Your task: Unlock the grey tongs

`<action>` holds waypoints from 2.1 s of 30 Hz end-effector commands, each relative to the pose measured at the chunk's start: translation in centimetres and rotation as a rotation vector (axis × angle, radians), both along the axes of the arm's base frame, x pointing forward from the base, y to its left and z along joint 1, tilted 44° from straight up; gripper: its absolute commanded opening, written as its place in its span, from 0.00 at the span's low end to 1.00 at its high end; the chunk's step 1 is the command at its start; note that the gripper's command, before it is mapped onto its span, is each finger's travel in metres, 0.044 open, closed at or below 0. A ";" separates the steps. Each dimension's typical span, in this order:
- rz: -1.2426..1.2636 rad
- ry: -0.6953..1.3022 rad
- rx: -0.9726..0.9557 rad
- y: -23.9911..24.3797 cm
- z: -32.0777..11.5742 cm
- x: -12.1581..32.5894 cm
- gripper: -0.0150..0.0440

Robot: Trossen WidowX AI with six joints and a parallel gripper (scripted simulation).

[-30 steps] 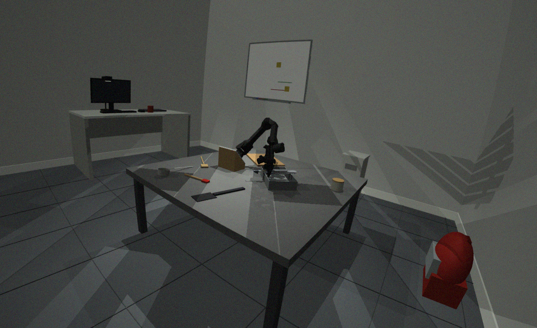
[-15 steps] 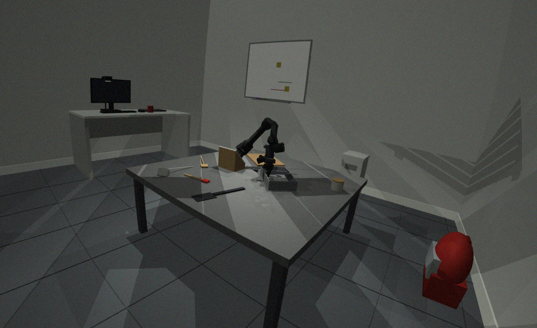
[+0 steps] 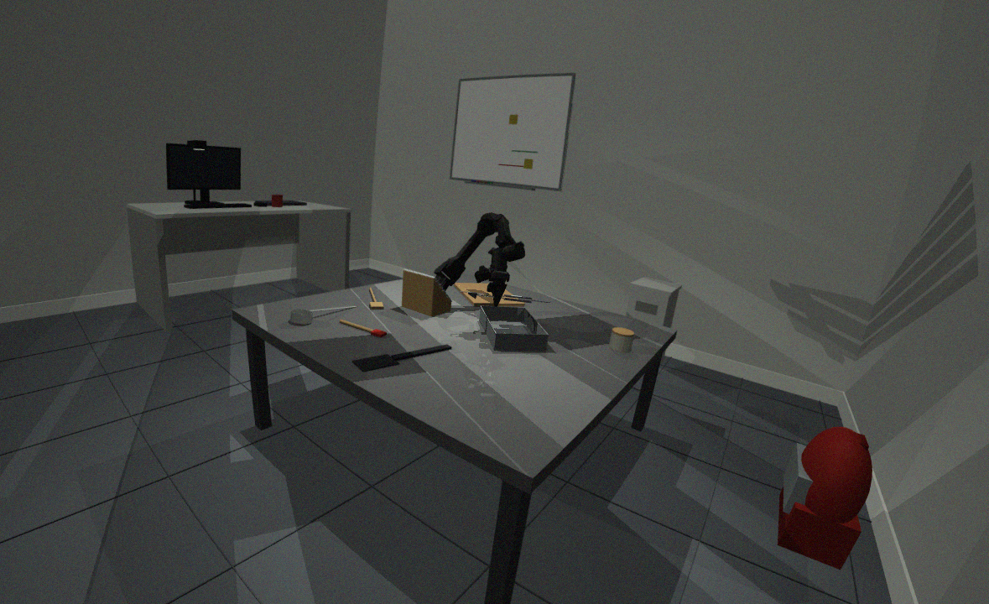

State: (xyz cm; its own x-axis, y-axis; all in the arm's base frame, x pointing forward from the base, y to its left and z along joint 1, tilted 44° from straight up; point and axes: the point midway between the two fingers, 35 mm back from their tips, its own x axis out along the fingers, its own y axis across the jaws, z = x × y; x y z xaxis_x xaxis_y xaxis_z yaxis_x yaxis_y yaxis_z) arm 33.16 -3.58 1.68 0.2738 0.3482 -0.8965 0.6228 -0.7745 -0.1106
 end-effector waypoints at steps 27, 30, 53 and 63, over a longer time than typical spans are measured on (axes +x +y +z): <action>0.382 0.119 0.271 0.7 0.4 -0.4 0.00; 0.419 0.121 0.314 0.7 0.6 -0.3 0.00; 0.260 0.235 0.367 4.0 5.7 -0.1 0.00; 0.064 0.348 0.402 7.4 10.9 -0.9 0.00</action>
State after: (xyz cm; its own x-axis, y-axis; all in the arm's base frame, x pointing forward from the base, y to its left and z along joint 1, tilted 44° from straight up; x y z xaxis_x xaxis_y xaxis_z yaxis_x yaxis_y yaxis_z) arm 32.52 2.88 10.66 -0.0643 0.6841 -0.7265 0.5870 -0.5628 -0.5820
